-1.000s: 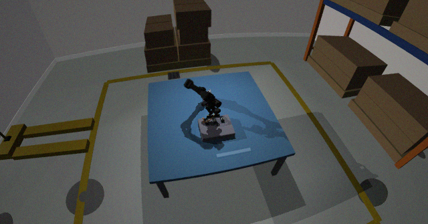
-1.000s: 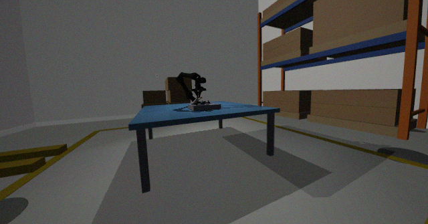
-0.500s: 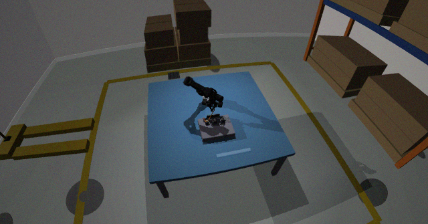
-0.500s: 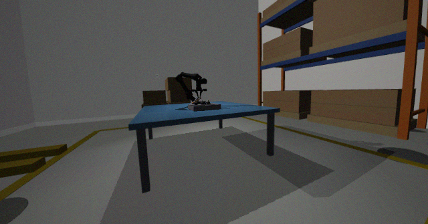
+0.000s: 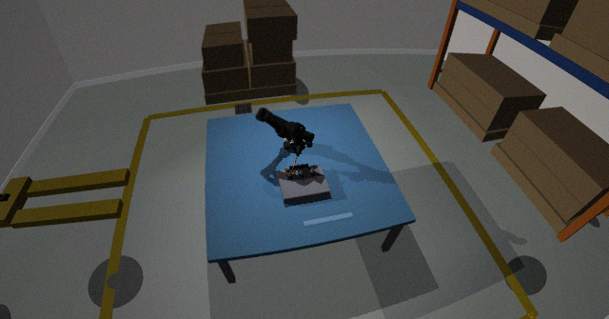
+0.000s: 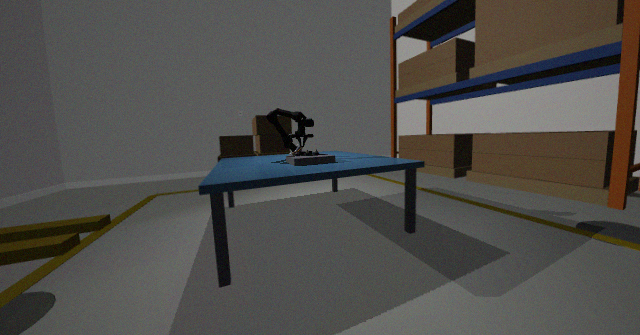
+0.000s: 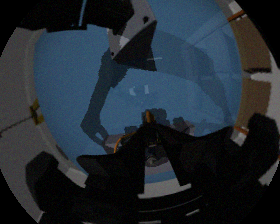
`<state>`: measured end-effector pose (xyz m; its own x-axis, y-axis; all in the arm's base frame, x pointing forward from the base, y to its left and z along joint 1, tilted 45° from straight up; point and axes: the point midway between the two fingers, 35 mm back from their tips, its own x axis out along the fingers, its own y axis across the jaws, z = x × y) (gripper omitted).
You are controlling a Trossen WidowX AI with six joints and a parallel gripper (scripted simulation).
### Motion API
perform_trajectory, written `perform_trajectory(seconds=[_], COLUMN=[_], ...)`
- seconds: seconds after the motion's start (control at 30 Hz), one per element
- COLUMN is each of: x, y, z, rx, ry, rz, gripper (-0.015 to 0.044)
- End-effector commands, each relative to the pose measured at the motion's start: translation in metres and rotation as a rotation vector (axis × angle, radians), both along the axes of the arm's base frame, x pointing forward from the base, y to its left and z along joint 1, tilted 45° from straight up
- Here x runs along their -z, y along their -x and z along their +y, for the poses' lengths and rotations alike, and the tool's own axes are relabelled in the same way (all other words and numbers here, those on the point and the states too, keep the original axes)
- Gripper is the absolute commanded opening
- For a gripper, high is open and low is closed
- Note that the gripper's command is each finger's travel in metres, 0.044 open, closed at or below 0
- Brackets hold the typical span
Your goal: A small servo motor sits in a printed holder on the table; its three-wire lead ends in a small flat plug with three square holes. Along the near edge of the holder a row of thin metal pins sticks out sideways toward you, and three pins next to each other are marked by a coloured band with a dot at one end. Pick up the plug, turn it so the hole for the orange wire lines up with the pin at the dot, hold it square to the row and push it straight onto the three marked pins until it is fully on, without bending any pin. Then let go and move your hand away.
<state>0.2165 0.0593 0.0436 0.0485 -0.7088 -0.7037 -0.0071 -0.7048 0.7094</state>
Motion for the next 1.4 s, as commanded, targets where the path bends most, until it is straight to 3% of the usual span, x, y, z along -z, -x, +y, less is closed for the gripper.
perform_trajectory(seconds=[0.0, 0.3, 0.8, 1.37], x=[0.006, 0.030, 0.033, 0.030], y=[0.006, 0.005, -0.029, -0.037], z=[-0.002, -0.027, -0.024, -0.024], rx=[-0.008, -0.008, -0.008, -0.008], ry=[-0.010, -0.008, -0.009, -0.009], rz=[0.033, 0.032, 0.030, 0.030], gripper=[0.0000, 0.0000, 0.0000, 0.0000])
